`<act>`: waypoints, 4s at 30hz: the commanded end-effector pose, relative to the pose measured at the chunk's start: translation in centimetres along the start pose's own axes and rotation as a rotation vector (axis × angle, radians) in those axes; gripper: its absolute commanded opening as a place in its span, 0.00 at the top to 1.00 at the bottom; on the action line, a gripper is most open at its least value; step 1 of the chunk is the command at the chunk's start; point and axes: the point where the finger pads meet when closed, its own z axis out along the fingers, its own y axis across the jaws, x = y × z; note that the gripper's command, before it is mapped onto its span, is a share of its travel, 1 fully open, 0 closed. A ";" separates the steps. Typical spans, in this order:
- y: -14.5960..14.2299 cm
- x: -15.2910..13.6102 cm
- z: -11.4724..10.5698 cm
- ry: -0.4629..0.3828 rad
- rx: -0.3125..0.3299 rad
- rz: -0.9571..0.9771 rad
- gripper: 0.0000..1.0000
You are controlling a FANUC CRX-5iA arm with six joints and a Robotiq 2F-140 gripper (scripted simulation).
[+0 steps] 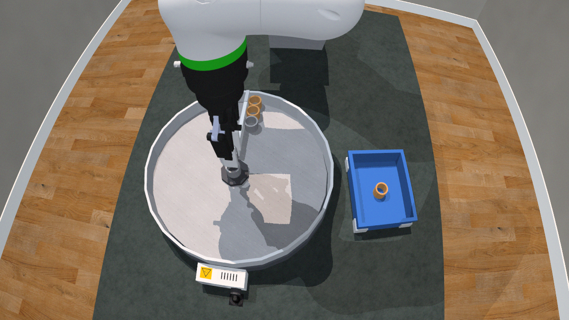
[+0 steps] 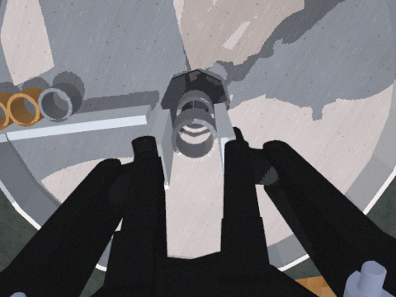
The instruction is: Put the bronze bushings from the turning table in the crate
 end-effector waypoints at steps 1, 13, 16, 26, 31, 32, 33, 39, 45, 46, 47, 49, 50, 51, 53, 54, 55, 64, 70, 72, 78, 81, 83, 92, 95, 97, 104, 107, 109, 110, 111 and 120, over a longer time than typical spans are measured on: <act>0.0 0.0 0.0 0.000 0.000 0.000 1.00; 0.1 0.0 1.0 0.000 0.000 0.000 1.00; 0.1 0.0 1.6 0.000 0.000 0.000 1.00; 0.1 0.0 2.5 0.000 0.000 0.000 1.00; 0.1 0.0 2.5 0.000 0.000 0.000 1.00; 0.1 0.0 2.5 0.000 0.000 0.000 1.00; 0.1 0.0 2.5 0.000 0.000 0.000 1.00; 0.1 0.0 2.5 0.000 0.000 0.000 1.00; 0.1 0.0 2.5 0.000 0.000 0.000 1.00; 0.1 0.0 2.5 0.000 0.000 0.000 1.00; 0.1 0.0 2.5 0.000 0.000 0.000 1.00; 0.1 0.0 2.5 0.000 0.000 0.000 1.00; 0.1 0.0 2.5 0.000 0.000 0.000 1.00; 0.1 0.0 2.5 0.000 0.000 0.000 1.00; 0.1 0.0 2.5 0.000 0.000 0.000 1.00; 0.1 0.0 2.5 0.000 0.000 0.000 1.00; 0.1 0.0 2.5 0.000 0.000 0.000 1.00; 0.2 0.0 2.6 0.000 0.000 0.000 1.00; 0.2 0.0 2.8 0.000 0.000 0.000 1.00; 0.2 0.0 2.8 0.000 0.000 0.000 1.00; 0.2 0.0 3.1 0.000 0.000 0.000 1.00; 0.2 0.0 3.1 0.000 0.000 0.000 1.00; 0.2 0.0 3.2 0.000 0.000 0.000 1.00; 0.2 0.0 3.2 0.000 0.000 0.000 1.00; 0.2 0.0 3.2 0.000 0.000 0.000 1.00; 0.2 0.0 3.2 0.000 0.000 0.000 1.00; 0.2 0.0 3.2 0.000 0.000 0.000 1.00; 0.2 0.0 3.2 0.000 0.000 0.000 1.00; 0.2 0.0 3.2 0.000 0.000 0.000 1.00; 0.2 0.0 3.2 0.000 0.000 0.000 1.00; 0.2 0.0 3.2 0.000 0.000 0.000 1.00; 0.2 0.0 3.2 0.000 0.000 0.000 1.00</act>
